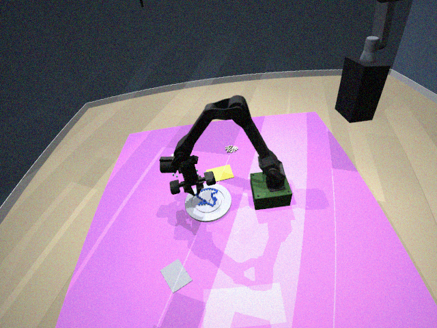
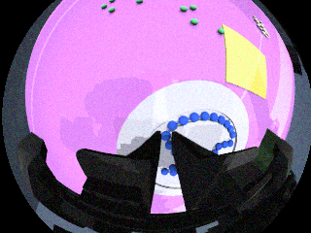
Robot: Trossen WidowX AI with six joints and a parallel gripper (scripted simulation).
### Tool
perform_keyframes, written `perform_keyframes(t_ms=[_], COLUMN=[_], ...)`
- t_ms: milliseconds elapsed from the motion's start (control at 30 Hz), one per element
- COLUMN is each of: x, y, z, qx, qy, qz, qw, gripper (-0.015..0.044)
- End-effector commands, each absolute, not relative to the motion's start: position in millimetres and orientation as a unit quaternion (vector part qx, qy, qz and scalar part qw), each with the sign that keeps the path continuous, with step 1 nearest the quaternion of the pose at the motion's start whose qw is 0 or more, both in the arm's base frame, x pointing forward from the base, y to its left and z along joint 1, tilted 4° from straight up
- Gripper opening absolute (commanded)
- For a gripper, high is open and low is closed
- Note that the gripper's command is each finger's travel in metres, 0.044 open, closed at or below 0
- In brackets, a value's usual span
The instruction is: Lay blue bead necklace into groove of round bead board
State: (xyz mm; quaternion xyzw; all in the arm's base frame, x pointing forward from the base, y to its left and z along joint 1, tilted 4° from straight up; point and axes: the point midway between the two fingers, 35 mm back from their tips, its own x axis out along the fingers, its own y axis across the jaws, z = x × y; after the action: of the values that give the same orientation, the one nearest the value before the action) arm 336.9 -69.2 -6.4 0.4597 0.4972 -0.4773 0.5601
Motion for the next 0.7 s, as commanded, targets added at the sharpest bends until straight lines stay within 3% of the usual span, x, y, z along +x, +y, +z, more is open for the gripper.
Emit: perform_keyframes(t_ms=[0, 667], x=[337.2, 335.8], y=[-69.2, -68.5], z=[-6.0, -0.3], qx=[0.460, 0.460], qy=[0.497, 0.498], qz=[-0.477, -0.478], qw=[0.560, 0.558], gripper=[0.0000, 0.0000])
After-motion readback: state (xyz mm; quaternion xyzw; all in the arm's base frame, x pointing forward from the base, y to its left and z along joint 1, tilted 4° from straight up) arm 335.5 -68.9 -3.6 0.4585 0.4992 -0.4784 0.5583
